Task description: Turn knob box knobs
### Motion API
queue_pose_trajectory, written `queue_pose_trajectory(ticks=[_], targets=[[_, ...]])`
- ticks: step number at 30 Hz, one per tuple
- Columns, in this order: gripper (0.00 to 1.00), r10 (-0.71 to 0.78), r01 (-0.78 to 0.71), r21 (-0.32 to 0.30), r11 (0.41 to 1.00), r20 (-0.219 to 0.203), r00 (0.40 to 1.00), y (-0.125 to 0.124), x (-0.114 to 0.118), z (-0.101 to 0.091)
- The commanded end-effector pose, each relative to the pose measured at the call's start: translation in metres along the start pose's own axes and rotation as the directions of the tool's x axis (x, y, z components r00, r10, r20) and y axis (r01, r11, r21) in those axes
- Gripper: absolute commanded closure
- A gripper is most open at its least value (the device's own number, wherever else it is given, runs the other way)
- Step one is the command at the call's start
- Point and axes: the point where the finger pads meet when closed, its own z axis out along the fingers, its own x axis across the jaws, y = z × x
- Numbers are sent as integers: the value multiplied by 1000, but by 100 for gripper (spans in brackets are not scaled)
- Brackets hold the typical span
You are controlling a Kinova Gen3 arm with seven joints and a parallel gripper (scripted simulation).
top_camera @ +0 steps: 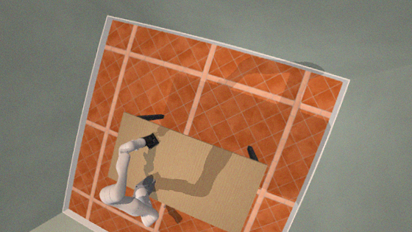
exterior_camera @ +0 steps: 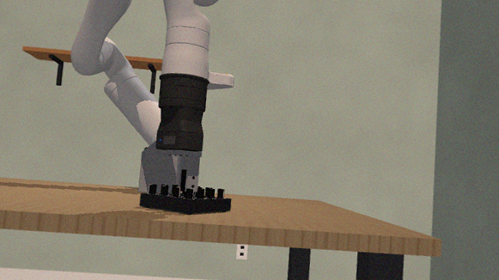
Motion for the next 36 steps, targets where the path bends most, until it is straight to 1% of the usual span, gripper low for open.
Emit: queue_pose_trajectory(ticks=[1, 8, 9, 30, 33, 36], targets=[[70, 12, -12, -7, 1000, -1, 1000, 3, 0, 2], [70, 12, -12, -7, 1000, -1, 1000, 3, 0, 2], [54, 12, -12, -7, 1000, -1, 1000, 3, 0, 2], [54, 12, -12, -7, 1000, -1, 1000, 3, 0, 1], [54, 12, -12, -6, 1000, 1, 1000, 3, -1, -1], [54, 12, -12, -4, 1000, 11, 1000, 2, -4, -7]])
